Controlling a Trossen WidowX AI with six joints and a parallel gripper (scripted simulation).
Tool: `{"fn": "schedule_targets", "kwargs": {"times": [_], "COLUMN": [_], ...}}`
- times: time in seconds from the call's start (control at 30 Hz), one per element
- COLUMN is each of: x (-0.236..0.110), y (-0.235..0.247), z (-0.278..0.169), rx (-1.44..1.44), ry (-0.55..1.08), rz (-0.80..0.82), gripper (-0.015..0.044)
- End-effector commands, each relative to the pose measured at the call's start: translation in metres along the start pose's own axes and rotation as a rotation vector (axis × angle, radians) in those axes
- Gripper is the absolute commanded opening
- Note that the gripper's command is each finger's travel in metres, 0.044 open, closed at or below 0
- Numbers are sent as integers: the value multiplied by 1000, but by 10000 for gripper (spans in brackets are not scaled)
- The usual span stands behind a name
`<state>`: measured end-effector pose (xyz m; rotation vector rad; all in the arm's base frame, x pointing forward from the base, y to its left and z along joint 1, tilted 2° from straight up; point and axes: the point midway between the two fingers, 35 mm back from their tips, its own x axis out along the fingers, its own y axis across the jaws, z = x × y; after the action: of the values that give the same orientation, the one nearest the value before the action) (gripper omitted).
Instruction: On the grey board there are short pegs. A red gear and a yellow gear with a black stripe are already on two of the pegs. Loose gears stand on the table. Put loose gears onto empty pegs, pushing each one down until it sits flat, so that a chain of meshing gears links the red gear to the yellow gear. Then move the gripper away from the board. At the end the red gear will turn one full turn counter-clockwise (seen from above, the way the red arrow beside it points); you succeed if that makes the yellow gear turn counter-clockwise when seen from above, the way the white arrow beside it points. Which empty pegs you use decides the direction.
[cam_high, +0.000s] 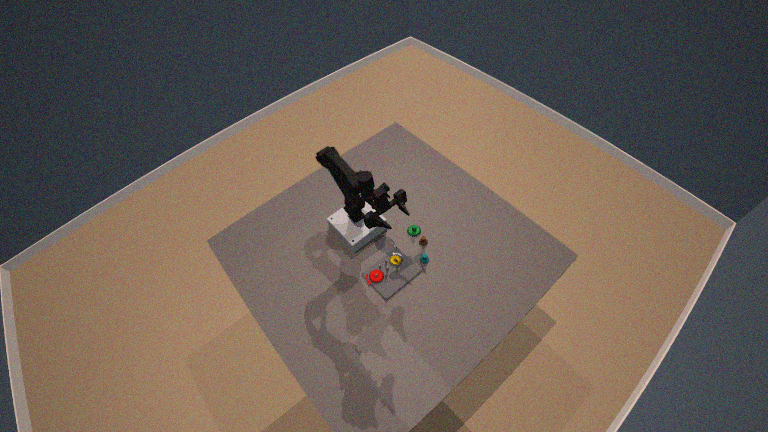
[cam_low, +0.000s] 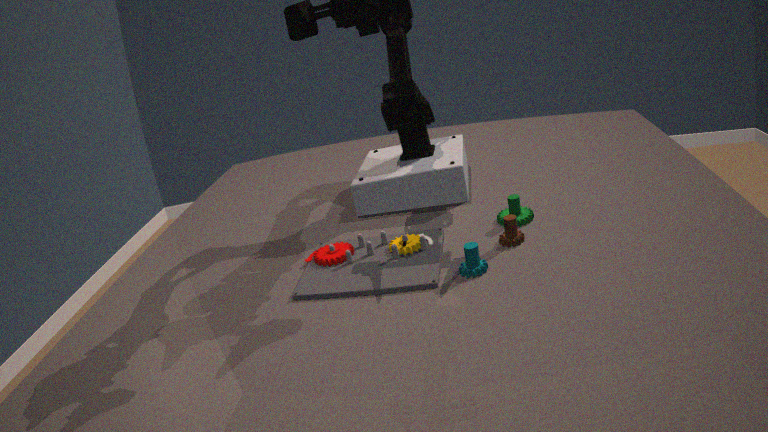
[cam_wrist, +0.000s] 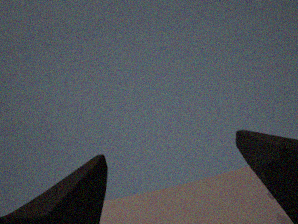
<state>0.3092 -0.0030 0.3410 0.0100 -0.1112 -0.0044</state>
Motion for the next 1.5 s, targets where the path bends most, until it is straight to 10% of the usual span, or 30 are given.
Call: {"fn": "schedule_targets", "kwargs": {"times": [0.0, 0.37, 0.8, 1.47], "x": [1, 18, -100, -126], "y": [1, 95, 176, 179], "z": [-2, -149, -286, -311], "rx": [7, 323, 262, 218], "ry": [11, 728, 1574, 1638], "rz": [4, 113, -225, -294], "gripper": [426, 440, 440, 440]}}
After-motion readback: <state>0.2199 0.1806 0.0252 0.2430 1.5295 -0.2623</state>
